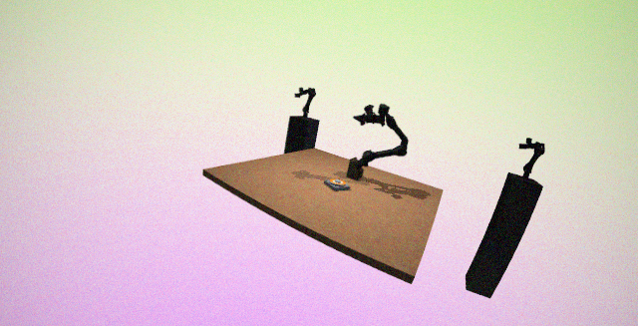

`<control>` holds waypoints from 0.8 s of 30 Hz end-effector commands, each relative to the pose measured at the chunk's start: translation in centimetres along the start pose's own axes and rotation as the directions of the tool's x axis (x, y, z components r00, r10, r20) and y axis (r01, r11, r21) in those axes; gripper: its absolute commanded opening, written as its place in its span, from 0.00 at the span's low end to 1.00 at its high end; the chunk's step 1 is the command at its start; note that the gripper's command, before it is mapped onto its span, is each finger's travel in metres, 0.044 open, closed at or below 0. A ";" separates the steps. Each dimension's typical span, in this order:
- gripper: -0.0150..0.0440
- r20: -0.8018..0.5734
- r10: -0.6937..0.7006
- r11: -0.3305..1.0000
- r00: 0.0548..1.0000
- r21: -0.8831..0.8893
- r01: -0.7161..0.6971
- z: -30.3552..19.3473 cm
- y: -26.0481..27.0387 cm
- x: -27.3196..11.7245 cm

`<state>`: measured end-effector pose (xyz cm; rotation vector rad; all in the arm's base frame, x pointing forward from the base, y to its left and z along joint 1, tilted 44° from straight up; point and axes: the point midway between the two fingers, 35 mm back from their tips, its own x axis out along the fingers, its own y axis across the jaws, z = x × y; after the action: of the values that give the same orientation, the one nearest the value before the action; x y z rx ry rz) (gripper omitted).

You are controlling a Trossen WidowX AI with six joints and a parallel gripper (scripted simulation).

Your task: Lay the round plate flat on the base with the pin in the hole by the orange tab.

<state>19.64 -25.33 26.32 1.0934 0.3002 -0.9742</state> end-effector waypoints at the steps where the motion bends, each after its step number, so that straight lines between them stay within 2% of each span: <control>1: 0.25 -0.274 -0.071 0.968 0.959 -0.250 0.000 -5.4 -1.1 5.2; 5: 0.25 -0.410 -0.110 0.927 0.905 -0.371 -0.055 -8.5 -1.7 7.4; 8: 0.25 -0.578 -0.167 0.852 0.799 -0.493 -0.178 -13.1 -2.9 9.7; 13: 0.25 -0.715 -0.222 0.766 0.663 -0.548 -0.335 -17.7 -4.2 11.2; 16: 0.25 -0.823 -0.273 0.678 0.498 -0.532 -0.507 -22.3 -5.9 11.8; 19: 0.25 -0.880 -0.305 0.618 0.365 -0.474 -0.627 -25.6 -7.2 11.8; 20: 0.25 -0.884 -0.308 0.613 0.351 -0.467 -0.638 -25.9 -7.4 11.7; 24: 0.25 -0.929 -0.342 0.538 0.142 -0.318 -0.781 -30.6 -9.7 9.7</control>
<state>26.93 -10.61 2.83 0.6680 1.3940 0.2050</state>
